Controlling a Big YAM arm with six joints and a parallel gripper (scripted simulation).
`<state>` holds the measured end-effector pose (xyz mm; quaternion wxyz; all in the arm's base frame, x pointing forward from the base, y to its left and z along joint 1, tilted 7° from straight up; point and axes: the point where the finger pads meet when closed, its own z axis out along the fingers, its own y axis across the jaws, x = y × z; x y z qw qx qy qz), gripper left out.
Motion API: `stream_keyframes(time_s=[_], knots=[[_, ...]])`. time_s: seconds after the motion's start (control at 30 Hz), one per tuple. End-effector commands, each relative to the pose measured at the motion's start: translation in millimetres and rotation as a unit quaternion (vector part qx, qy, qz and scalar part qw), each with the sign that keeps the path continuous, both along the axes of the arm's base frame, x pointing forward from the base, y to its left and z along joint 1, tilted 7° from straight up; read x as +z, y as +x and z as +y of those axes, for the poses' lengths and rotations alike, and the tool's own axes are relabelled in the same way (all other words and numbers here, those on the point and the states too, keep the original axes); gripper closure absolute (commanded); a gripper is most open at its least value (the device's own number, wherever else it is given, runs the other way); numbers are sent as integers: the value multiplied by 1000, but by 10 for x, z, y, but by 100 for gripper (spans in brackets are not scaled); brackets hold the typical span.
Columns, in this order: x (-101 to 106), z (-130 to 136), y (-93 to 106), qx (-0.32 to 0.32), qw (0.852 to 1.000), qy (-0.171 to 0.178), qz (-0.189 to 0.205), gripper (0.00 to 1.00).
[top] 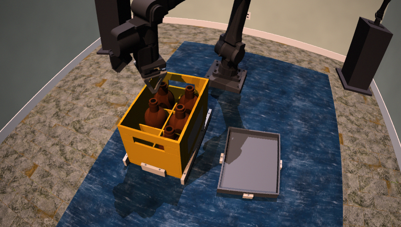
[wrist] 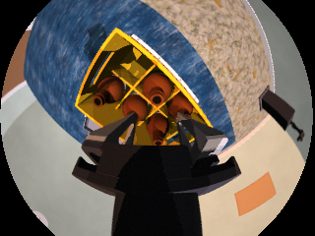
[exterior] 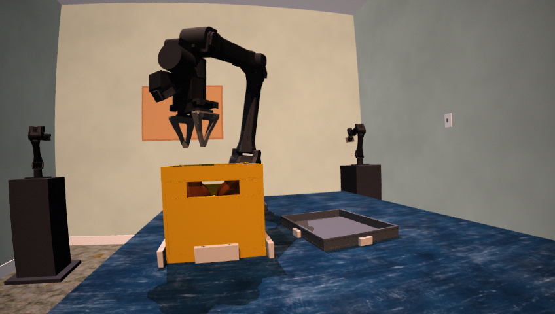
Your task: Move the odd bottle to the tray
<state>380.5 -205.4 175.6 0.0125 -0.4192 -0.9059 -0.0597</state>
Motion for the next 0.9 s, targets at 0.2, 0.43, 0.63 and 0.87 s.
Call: stream_keyframes(time_s=[0.2, 0.43, 0.63, 0.87], knots=[[223, -78, 44, 2, 1000, -5, -8, 39], [247, -77, 48, 2, 1000, -6, -9, 39], [247, -77, 48, 2, 1000, -6, -9, 100], [247, -77, 48, 2, 1000, -6, -9, 100]])
